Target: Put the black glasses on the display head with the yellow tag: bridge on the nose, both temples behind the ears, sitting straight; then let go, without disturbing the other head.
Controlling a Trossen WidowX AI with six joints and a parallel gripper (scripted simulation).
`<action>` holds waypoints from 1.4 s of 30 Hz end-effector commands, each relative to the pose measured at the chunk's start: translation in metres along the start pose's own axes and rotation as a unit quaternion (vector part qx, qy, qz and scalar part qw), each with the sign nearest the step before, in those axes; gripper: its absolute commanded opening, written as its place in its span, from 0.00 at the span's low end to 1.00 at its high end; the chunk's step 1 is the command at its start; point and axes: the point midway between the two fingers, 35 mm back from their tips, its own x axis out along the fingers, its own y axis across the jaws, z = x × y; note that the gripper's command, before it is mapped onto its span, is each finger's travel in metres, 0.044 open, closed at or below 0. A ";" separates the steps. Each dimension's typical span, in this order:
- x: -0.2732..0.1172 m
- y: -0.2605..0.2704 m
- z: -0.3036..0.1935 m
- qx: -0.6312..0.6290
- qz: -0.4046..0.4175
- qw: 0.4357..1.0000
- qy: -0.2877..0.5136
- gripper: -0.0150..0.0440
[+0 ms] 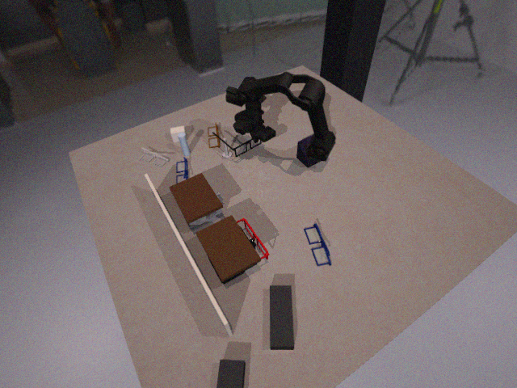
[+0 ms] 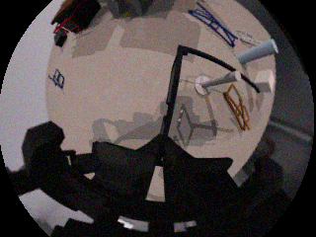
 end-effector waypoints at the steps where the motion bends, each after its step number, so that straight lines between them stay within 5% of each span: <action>1: -0.001 0.000 0.000 -0.001 -0.001 1.000 0.002 0.25; 16: -0.002 0.000 0.008 -0.001 -0.001 1.000 0.002 0.25; 34: -0.054 -0.001 0.012 0.000 0.000 1.000 -0.001 0.26; 42: -0.059 0.020 0.031 -0.134 -0.002 0.991 0.000 0.25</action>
